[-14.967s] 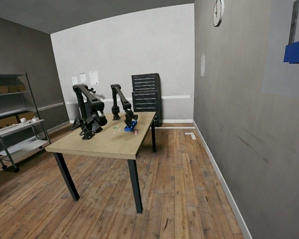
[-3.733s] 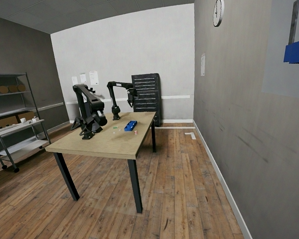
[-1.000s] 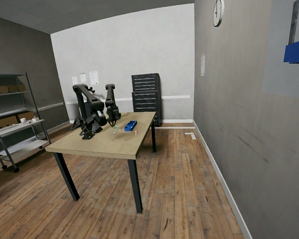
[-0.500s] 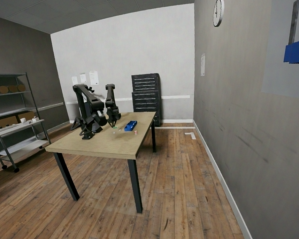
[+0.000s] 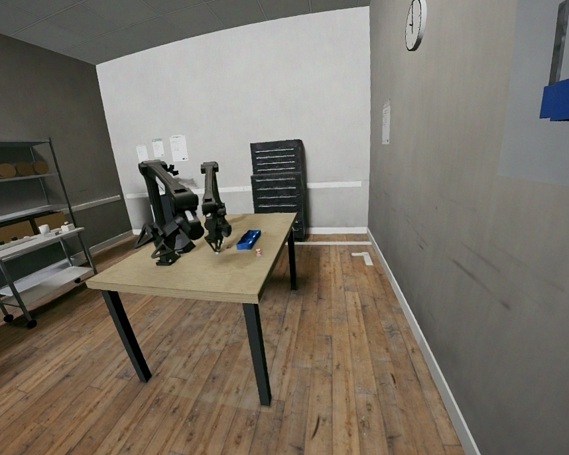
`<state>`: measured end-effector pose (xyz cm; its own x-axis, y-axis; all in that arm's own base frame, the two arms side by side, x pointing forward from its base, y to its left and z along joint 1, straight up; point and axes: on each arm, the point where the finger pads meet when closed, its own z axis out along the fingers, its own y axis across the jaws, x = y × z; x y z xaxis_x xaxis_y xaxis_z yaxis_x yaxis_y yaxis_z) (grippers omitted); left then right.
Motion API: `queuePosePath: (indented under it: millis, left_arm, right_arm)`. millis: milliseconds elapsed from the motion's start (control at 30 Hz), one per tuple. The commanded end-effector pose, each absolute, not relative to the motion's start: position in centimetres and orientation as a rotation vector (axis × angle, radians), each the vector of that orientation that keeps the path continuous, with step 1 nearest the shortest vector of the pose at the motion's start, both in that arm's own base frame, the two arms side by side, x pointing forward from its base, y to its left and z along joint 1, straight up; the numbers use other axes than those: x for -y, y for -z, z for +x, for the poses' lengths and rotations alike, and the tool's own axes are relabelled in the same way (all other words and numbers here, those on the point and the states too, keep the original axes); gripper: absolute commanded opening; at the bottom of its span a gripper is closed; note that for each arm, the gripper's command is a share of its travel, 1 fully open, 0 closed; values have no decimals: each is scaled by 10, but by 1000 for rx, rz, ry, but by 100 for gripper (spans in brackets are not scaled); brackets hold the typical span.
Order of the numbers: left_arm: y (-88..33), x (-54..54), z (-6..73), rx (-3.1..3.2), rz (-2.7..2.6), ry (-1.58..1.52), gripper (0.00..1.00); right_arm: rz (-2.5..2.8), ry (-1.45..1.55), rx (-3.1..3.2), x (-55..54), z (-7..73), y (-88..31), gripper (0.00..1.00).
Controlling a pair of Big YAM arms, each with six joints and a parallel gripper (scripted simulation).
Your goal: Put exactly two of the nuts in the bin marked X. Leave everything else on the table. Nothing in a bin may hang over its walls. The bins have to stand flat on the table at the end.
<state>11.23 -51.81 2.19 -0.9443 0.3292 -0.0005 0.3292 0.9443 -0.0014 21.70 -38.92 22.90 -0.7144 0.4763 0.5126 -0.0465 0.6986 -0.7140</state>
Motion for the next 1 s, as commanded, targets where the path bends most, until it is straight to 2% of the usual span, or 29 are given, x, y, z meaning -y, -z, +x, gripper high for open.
queuePosePath:
  millis: [0,633,667,967]
  left_arm:
    - [-11,520,106,-3097,529,-3,30]
    - [-7,520,106,-3096,528,2,30]
    - [-8,520,106,-3096,528,4,11]
    - [-21,529,113,-3085,523,49,11]
  right_arm:
    - [-346,-950,2195,392,213,-233,100]
    - [-346,-950,2195,392,213,-233,100]
    - [-346,-950,2195,392,213,-233,100]
    - [-346,-950,2195,392,213,-233,100]
